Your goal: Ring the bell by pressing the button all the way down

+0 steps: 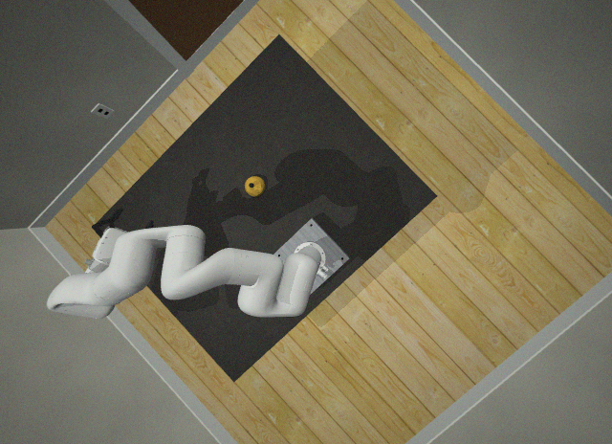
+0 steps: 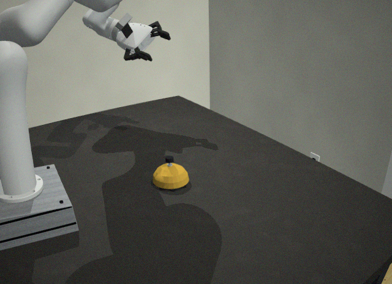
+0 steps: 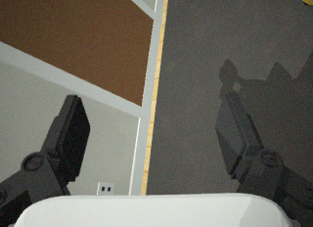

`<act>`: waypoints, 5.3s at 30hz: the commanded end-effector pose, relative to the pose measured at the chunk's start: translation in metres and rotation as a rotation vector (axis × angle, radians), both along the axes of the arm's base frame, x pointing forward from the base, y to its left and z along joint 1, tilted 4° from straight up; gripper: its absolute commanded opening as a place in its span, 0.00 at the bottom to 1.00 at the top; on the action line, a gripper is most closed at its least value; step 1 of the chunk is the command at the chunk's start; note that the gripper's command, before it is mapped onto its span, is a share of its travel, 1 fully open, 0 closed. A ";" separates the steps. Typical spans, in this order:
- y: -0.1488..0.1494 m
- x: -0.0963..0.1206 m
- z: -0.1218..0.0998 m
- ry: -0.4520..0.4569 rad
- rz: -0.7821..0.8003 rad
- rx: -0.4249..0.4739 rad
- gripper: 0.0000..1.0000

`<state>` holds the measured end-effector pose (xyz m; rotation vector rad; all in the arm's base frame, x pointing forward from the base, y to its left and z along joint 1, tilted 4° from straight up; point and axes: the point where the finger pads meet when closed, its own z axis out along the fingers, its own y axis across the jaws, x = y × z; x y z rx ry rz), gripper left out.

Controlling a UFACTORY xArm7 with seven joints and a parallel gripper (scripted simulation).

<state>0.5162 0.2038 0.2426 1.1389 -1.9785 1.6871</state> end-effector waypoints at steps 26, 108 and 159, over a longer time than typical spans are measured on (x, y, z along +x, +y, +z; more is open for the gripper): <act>-0.047 -0.005 -0.026 0.090 -0.045 0.161 1.00; -0.179 -0.115 -0.112 0.016 -0.648 0.917 1.00; -0.224 -0.143 -0.127 -0.293 -0.973 1.171 1.00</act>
